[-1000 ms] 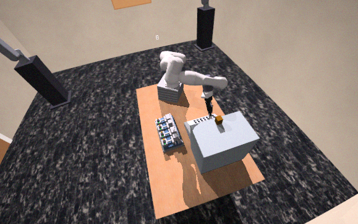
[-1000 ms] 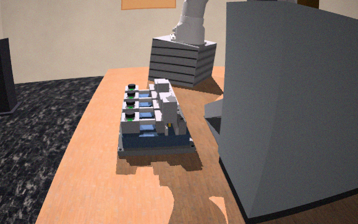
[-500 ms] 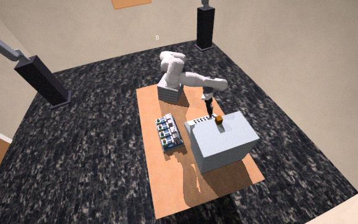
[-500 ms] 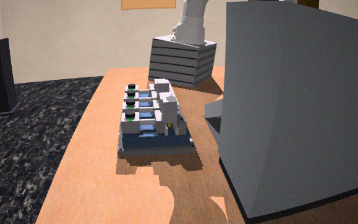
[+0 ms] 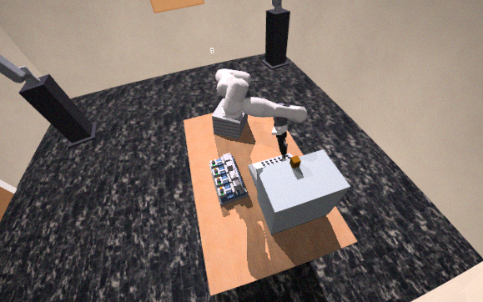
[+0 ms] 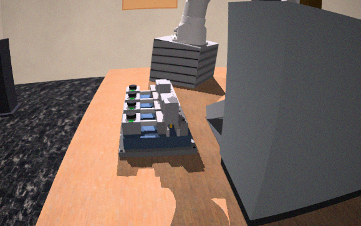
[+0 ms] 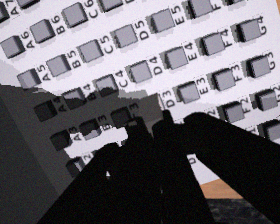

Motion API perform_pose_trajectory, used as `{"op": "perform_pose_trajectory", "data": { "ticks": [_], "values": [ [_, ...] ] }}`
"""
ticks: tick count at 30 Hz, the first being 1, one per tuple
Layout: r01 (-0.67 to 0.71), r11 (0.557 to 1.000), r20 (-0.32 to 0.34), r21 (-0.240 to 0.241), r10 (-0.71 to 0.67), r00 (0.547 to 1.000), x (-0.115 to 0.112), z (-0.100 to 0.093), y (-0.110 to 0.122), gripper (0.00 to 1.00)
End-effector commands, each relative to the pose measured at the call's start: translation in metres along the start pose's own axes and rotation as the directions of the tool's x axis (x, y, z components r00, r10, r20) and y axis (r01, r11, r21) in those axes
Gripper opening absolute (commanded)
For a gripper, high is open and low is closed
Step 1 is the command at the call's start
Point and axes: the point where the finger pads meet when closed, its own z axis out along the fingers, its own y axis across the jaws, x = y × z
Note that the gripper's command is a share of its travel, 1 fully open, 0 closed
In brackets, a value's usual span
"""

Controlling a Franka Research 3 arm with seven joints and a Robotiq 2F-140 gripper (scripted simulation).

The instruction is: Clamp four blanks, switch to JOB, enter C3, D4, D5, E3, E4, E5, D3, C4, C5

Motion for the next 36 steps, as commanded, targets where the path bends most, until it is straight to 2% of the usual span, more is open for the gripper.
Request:
{"op": "perform_pose_trajectory", "data": {
  "ticks": [1, 36],
  "values": [
    [0.004, 1.0, 0.002, 0.0, -0.004, 1.0, -0.001, 0.001, 0.0, 0.0],
    [0.004, 1.0, 0.002, 0.0, -0.004, 1.0, -0.001, 0.014, 0.0, 0.0]
  ]
}}
